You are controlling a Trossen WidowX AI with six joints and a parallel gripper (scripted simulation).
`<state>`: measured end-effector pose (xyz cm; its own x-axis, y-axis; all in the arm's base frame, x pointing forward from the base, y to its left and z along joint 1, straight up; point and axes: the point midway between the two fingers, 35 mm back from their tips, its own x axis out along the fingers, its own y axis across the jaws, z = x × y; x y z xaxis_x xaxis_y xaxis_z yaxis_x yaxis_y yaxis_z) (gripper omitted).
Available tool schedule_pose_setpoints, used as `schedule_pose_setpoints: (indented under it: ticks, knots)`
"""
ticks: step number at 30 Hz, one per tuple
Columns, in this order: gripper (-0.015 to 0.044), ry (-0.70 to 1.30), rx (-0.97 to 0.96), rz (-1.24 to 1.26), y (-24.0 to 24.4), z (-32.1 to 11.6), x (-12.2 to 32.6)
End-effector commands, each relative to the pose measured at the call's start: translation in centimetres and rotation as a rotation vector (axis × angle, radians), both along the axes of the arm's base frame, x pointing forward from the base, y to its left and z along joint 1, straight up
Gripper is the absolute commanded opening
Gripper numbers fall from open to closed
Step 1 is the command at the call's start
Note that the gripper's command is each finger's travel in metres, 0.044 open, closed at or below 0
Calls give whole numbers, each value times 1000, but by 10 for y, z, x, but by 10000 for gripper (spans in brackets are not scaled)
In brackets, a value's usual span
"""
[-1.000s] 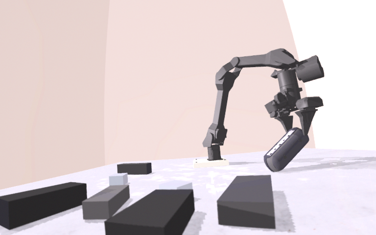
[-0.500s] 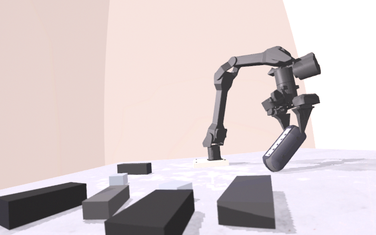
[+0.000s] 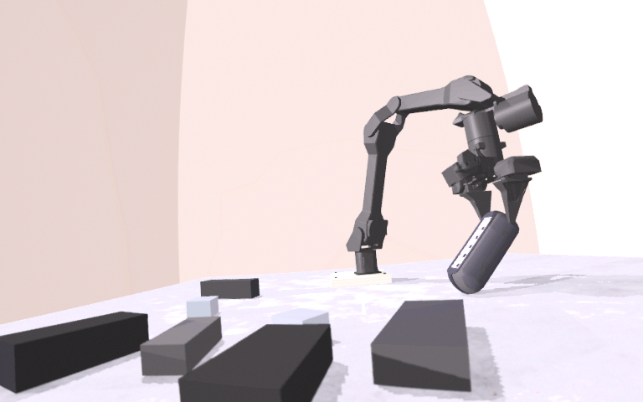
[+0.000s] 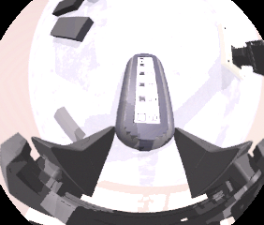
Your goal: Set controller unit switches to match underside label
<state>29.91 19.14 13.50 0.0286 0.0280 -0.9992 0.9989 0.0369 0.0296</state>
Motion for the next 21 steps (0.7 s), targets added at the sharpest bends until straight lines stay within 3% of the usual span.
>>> schedule_pose_setpoints:
  ticks: [1,21]
  knots:
    - [336,0,-12,-1,-6,0,1]
    - [336,0,-13,-1,-18,9,1]
